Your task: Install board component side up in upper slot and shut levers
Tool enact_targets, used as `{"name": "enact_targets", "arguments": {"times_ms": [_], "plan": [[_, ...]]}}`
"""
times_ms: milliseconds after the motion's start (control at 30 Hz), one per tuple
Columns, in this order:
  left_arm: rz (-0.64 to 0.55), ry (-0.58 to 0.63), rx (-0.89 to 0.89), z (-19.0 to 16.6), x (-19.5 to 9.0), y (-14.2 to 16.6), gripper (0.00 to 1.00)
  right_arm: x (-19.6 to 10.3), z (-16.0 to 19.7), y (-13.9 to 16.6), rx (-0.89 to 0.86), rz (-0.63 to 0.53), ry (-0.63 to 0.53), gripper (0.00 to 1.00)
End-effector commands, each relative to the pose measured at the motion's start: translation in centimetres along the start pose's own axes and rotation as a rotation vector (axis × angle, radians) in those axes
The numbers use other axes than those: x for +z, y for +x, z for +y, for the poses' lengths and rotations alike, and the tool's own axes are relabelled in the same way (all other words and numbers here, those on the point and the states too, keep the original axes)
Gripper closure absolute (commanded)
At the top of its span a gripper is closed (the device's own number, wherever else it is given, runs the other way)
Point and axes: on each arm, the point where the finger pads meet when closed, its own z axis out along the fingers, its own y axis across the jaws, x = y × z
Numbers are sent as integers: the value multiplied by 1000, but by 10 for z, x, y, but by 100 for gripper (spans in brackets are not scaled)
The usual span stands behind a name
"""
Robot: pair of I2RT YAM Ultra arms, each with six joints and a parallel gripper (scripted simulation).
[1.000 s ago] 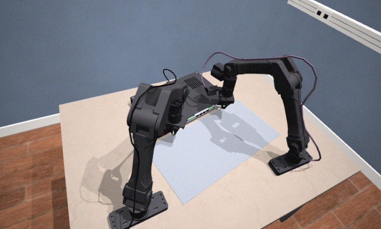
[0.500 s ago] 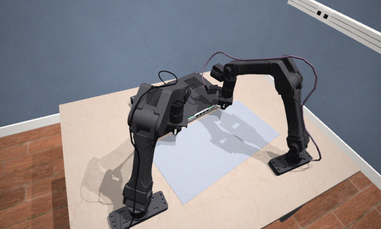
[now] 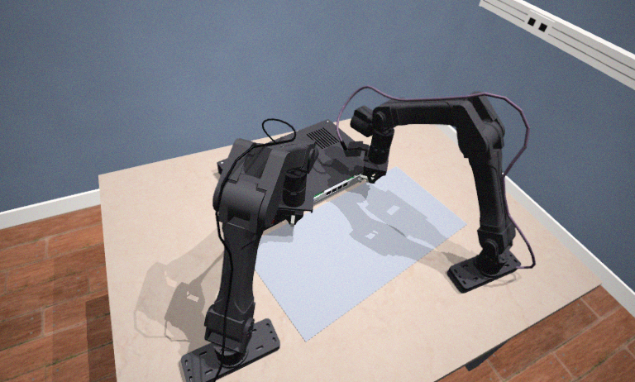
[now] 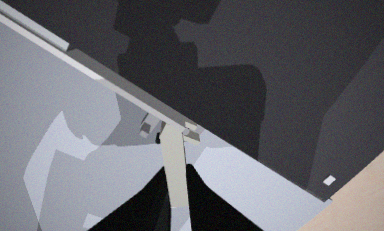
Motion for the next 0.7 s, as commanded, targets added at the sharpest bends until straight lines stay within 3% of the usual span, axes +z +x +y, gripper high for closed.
{"name": "enact_targets", "arguments": {"times_ms": [0,67,400,667], "plan": [[-20,-20,-68,1,-7,-7,97,-9,-5,-7,66,-40,44,96],[-21,-29,-154,0,-7,-7,97,-9,-3,-7,154,-41,42,96],[-27,-26,-241,-6,-7,-10,97,-9,4,-11,254,-49,28,96],[-28,-25,-265,-5,-7,-11,97,-9,4,-10,264,-49,28,96]]}}
